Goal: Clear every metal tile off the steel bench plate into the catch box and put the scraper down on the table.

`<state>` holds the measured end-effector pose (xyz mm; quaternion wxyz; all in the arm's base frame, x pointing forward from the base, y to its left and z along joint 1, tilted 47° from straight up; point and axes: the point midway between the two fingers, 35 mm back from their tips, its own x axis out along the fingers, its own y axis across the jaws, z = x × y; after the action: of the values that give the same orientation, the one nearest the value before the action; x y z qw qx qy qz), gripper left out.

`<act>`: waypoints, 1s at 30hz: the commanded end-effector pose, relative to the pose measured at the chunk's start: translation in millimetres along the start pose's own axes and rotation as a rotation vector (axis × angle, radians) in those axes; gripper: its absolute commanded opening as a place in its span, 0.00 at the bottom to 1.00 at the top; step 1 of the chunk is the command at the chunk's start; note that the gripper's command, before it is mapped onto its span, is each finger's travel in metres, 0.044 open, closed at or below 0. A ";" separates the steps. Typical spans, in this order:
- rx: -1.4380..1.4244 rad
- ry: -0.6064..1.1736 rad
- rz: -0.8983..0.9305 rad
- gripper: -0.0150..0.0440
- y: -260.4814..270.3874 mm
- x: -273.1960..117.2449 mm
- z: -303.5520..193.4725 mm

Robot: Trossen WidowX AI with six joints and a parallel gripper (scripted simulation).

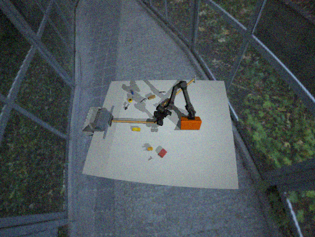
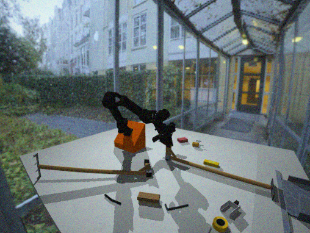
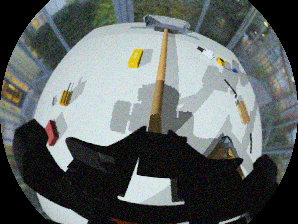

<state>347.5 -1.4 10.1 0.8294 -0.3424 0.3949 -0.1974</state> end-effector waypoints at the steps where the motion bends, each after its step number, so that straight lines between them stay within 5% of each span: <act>1: 0.008 0.000 -0.002 0.25 -0.7 -3.3 -0.4; 15: 0.008 0.000 -0.002 0.25 -0.9 -1.3 -2.3; 30: 0.005 0.004 0.000 0.92 -0.4 -1.7 -2.8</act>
<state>344.1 -1.9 9.8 0.8292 -0.3401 0.3964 -0.1988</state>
